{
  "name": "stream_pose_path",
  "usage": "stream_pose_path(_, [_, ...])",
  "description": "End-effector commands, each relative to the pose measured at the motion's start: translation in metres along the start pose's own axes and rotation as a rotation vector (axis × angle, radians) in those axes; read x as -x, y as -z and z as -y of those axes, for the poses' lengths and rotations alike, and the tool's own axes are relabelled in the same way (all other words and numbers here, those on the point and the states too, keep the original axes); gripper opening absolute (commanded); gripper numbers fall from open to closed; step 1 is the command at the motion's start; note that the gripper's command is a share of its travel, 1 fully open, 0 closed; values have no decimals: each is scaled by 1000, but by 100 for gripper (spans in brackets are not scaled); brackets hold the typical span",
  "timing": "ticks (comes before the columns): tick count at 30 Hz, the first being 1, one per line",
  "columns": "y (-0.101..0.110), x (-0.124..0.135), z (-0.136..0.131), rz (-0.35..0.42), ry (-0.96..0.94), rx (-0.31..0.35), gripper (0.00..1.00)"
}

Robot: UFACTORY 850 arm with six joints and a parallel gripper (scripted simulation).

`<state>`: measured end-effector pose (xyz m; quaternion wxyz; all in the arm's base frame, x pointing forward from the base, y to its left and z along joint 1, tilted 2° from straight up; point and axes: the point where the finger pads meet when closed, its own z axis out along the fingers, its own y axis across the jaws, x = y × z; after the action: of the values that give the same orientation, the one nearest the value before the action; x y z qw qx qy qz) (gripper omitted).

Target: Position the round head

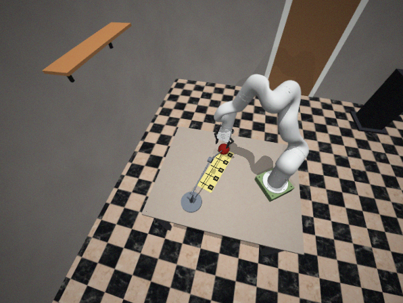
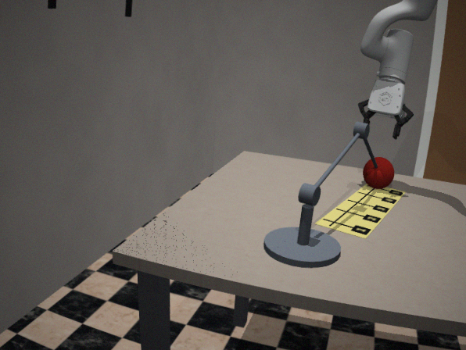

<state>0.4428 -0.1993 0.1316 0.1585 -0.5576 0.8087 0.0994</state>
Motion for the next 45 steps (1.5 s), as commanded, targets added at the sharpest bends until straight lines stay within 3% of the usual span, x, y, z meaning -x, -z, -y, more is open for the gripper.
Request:
stream_pose_path(1, [-9,0,1,0,1,-3,100])
stream_pose_path(30, [-72,-1,1,-1,0,-1,100])
stream_pose_path(45, [-81,0,2,0,1,-3,100])
